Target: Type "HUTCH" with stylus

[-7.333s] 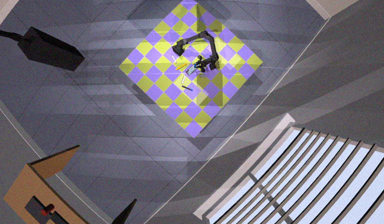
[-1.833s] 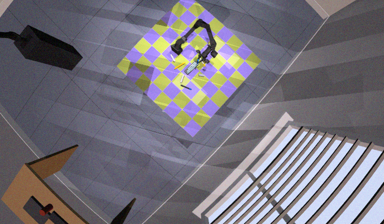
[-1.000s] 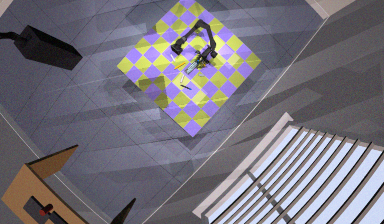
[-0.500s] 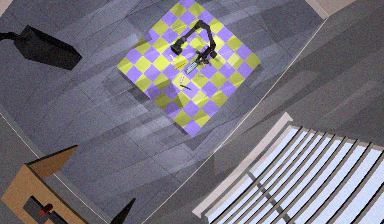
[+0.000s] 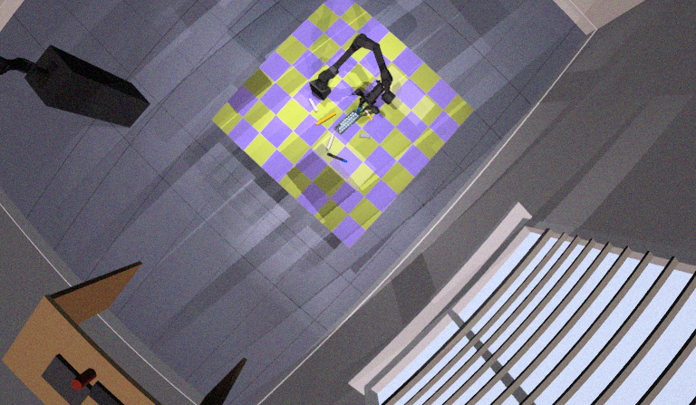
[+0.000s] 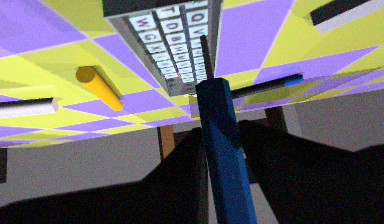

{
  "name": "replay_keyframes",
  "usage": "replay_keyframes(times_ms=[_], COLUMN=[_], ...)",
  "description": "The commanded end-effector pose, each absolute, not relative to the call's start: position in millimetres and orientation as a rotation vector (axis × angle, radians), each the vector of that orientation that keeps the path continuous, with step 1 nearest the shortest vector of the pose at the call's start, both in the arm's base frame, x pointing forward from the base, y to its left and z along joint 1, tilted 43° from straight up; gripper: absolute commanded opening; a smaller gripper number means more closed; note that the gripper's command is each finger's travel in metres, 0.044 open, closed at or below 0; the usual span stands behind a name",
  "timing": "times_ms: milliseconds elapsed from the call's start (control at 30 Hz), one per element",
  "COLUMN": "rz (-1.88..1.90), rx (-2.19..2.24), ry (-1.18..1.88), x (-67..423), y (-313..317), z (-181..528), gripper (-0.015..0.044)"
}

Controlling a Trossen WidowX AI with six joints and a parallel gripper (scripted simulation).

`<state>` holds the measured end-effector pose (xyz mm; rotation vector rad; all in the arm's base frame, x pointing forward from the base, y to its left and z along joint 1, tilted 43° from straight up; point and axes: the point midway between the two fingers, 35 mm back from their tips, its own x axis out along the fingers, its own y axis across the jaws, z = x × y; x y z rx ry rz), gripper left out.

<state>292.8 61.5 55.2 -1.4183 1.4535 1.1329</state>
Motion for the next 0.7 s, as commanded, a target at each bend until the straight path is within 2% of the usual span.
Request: replay_keyframes(times_ms=[0, 100, 533, 667], rz=[1.131, 1.123, 1.14, 1.141], rx=[-1.425, -1.411, -1.116, -1.009], ry=[1.45, 1.452, 1.756, 1.847], x=[294, 295, 294, 292], y=[54, 55, 17, 4], z=[64, 62, 44, 39], gripper=[0.0081, 0.0084, 0.0, 0.0])
